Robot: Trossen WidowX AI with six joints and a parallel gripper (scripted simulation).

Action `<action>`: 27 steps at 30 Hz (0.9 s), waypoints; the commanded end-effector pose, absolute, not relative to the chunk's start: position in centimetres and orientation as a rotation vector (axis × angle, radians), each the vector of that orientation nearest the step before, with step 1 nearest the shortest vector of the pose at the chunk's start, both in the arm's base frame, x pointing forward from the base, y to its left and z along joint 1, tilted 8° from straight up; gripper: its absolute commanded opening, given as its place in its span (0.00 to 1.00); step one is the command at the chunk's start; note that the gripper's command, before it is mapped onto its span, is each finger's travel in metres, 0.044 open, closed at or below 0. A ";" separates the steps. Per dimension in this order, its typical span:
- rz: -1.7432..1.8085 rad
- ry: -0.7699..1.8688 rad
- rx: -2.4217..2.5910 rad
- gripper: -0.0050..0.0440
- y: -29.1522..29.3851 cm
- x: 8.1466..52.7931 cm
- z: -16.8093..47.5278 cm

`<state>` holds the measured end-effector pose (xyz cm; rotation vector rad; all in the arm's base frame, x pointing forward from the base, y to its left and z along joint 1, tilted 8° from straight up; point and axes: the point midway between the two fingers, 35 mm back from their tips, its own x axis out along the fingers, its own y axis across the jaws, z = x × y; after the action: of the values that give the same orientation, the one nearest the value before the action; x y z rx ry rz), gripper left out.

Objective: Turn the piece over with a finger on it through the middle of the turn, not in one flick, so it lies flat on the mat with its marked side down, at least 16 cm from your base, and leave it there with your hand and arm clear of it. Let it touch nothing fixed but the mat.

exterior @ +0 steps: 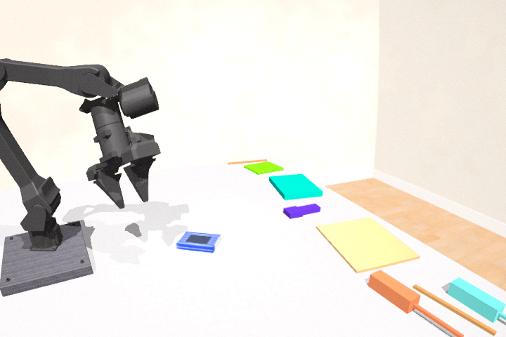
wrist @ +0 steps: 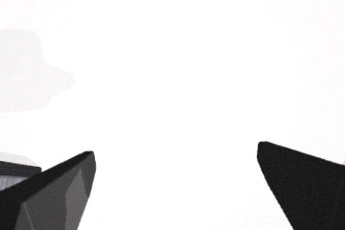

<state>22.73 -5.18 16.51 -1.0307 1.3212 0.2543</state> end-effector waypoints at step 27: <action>0.116 1.413 -0.613 1.00 -3.0 28.1 15.4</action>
<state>26.24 -3.81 16.02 -0.7494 1.3774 0.1607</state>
